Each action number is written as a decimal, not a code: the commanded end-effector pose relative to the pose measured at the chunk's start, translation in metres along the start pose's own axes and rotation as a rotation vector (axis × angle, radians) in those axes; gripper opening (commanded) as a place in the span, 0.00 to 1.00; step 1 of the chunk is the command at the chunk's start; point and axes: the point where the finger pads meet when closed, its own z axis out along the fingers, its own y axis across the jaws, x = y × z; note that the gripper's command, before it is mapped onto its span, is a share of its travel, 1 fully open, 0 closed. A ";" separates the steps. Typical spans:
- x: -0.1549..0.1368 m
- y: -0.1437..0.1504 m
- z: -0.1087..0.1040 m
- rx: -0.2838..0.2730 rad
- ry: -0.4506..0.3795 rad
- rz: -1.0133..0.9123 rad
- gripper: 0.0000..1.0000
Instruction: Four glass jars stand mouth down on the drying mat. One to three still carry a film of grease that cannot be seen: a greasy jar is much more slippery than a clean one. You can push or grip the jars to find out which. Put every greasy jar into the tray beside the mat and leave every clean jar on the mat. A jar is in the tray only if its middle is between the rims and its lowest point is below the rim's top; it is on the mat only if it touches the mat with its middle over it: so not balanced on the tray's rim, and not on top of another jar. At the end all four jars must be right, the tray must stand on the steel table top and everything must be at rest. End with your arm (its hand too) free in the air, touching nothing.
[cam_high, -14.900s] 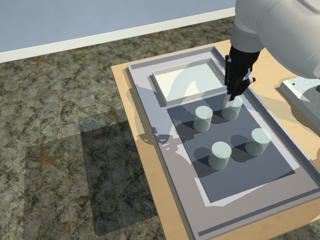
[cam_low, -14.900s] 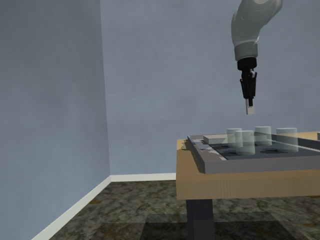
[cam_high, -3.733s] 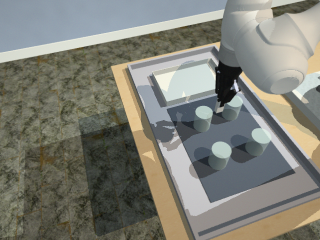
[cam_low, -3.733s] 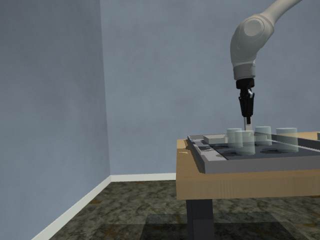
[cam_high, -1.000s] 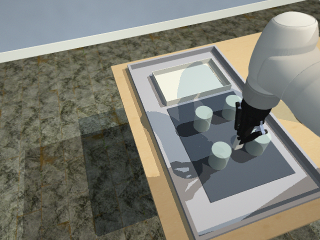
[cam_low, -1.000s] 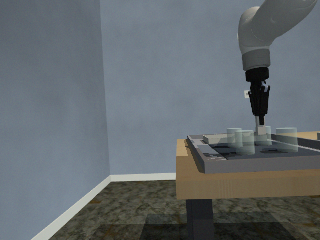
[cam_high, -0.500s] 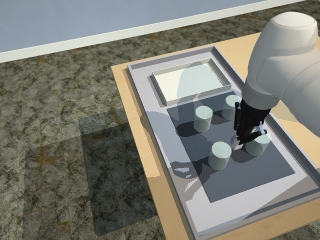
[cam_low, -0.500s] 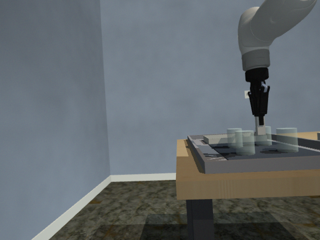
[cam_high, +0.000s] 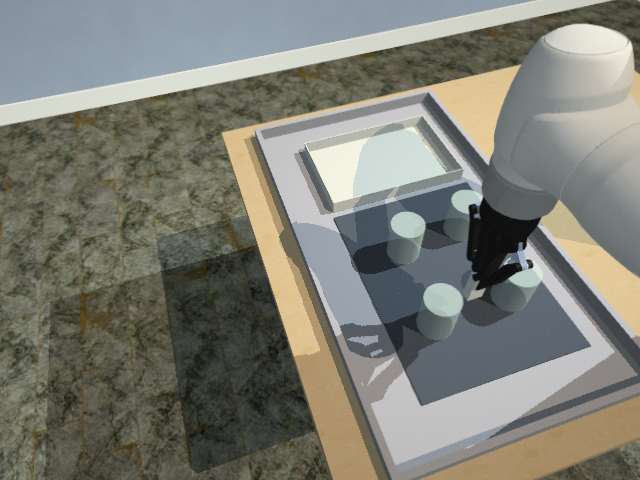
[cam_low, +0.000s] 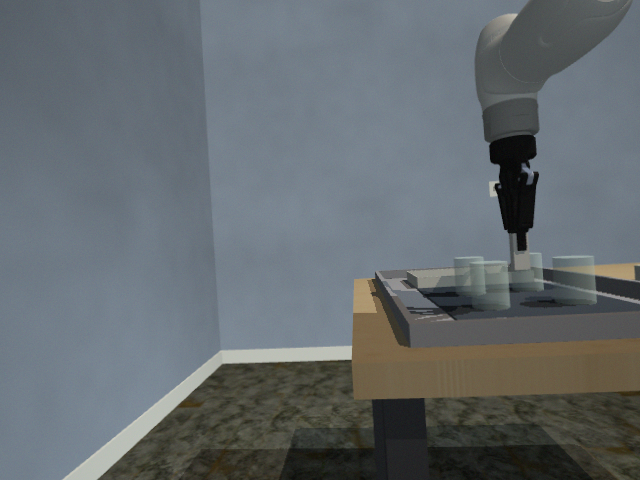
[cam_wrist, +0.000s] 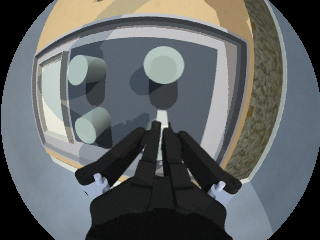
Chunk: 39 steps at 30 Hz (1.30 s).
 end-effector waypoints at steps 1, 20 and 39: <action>0.000 0.000 0.000 0.000 0.000 0.000 0.00; -0.003 0.000 0.000 0.000 0.000 0.000 0.00; -0.005 0.000 0.000 0.000 0.000 0.000 0.00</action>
